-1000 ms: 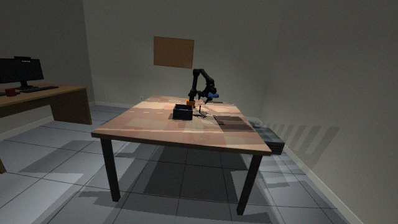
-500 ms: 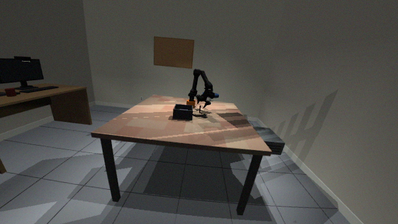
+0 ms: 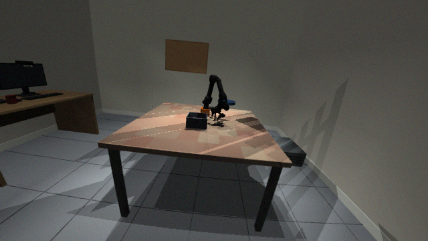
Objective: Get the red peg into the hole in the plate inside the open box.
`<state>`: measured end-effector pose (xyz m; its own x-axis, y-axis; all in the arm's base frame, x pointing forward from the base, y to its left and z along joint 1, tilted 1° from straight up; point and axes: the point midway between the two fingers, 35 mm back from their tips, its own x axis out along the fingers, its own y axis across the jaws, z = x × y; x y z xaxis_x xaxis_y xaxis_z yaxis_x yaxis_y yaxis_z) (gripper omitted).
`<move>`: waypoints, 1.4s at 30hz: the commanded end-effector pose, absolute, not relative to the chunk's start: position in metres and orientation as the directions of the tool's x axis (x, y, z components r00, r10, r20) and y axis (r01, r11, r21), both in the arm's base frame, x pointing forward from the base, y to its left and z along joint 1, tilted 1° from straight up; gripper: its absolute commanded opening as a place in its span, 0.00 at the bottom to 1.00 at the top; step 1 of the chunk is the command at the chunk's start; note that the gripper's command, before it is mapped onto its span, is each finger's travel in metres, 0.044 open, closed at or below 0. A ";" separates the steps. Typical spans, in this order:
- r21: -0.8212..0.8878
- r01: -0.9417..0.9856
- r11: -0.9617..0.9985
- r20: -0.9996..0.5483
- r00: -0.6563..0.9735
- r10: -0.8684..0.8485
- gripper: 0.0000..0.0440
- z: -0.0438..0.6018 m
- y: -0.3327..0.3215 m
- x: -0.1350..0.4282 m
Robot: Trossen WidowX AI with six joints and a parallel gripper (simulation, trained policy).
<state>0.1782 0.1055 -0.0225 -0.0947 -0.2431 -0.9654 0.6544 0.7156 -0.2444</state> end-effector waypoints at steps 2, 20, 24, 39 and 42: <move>-0.260 0.653 0.711 -0.962 -0.110 -0.251 0.49 -0.034 0.102 0.174; -0.302 0.643 0.703 -0.943 -0.094 -0.320 0.00 -0.007 0.091 0.191; -0.298 0.647 0.702 -0.940 -0.071 -0.334 0.00 0.011 0.087 0.200; -0.245 0.733 0.634 -0.929 0.008 -0.369 0.00 0.075 0.060 0.242; -0.231 0.760 0.607 -0.927 0.018 -0.375 0.00 0.082 0.050 0.251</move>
<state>0.2438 0.0598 0.0746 0.0112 -0.3646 -0.9311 0.7402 0.6291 -0.2374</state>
